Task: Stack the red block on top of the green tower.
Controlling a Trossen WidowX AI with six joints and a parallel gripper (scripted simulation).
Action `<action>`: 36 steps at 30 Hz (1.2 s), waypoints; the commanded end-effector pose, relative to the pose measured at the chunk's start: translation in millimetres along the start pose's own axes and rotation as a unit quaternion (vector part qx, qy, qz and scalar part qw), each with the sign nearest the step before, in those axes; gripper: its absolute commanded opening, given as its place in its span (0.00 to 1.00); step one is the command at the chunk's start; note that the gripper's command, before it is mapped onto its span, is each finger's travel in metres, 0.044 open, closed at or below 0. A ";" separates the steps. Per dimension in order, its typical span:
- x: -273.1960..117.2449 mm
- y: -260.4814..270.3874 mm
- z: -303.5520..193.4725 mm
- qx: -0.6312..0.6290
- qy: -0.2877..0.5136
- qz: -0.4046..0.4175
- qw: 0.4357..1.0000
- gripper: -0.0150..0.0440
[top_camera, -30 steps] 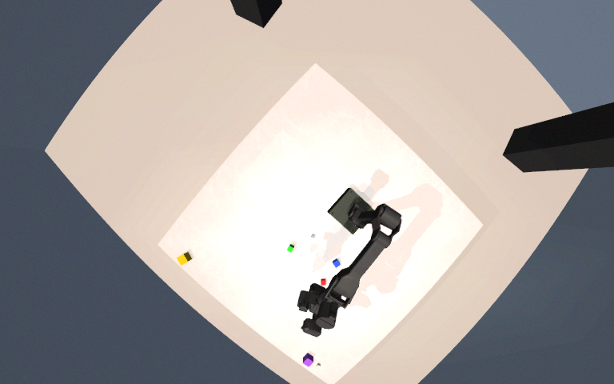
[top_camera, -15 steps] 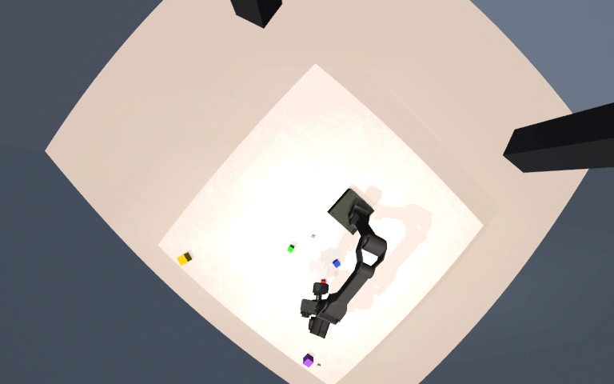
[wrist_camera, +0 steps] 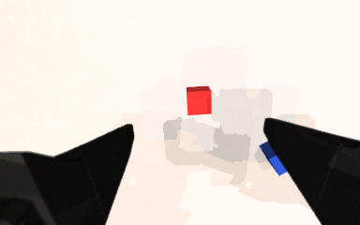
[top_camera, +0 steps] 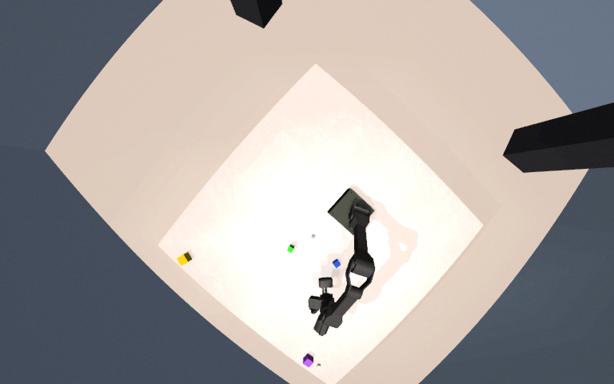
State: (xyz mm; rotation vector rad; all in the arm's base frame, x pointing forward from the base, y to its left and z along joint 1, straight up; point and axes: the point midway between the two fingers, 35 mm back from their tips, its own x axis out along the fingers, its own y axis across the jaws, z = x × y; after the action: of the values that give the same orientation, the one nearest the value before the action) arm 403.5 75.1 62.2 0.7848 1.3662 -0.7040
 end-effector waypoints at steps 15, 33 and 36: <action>46.6 -5.7 -3.5 -0.015 0.012 -0.021 1.000 1.00; 72.0 -6.8 -3.8 -0.015 0.012 -0.021 1.000 1.00; 76.9 -7.3 -3.9 -0.015 0.012 -0.021 1.000 1.00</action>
State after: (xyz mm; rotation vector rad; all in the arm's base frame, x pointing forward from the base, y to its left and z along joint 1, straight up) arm 404.3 75.3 -8.0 0.7477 1.4048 -0.7075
